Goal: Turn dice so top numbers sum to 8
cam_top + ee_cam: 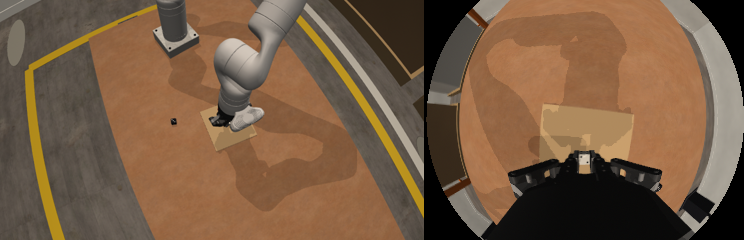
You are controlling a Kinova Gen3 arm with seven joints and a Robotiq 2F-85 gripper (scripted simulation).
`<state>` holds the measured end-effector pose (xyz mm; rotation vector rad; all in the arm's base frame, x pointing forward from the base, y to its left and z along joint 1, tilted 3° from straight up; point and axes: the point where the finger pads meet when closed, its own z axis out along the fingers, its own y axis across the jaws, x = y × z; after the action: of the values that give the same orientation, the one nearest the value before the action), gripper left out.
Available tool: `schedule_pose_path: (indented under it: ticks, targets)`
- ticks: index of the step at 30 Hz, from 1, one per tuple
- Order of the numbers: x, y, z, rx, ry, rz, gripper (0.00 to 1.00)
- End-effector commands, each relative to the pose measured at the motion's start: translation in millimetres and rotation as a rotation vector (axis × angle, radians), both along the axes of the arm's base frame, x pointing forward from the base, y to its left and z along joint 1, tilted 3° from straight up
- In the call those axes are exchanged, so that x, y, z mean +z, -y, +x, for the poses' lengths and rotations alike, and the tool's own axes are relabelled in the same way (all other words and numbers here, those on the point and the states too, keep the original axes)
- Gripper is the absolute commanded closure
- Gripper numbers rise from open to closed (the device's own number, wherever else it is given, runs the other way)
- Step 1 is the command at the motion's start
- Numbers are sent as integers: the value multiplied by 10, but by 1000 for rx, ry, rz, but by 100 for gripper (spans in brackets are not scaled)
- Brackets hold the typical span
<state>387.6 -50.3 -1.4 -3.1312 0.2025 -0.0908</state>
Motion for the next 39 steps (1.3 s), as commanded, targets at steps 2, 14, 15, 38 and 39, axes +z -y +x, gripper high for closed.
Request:
schedule_pose_path:
  ticks: [2, 14, 15, 38, 39]
  targets:
    - [5, 0, 4, 0, 1, 0, 89]
    - [5, 0, 4, 0, 1, 0, 89]
    - [5, 0, 4, 0, 1, 0, 89]
    - [5, 0, 4, 0, 1, 0, 69]
    - [5, 0, 4, 0, 1, 0, 69]
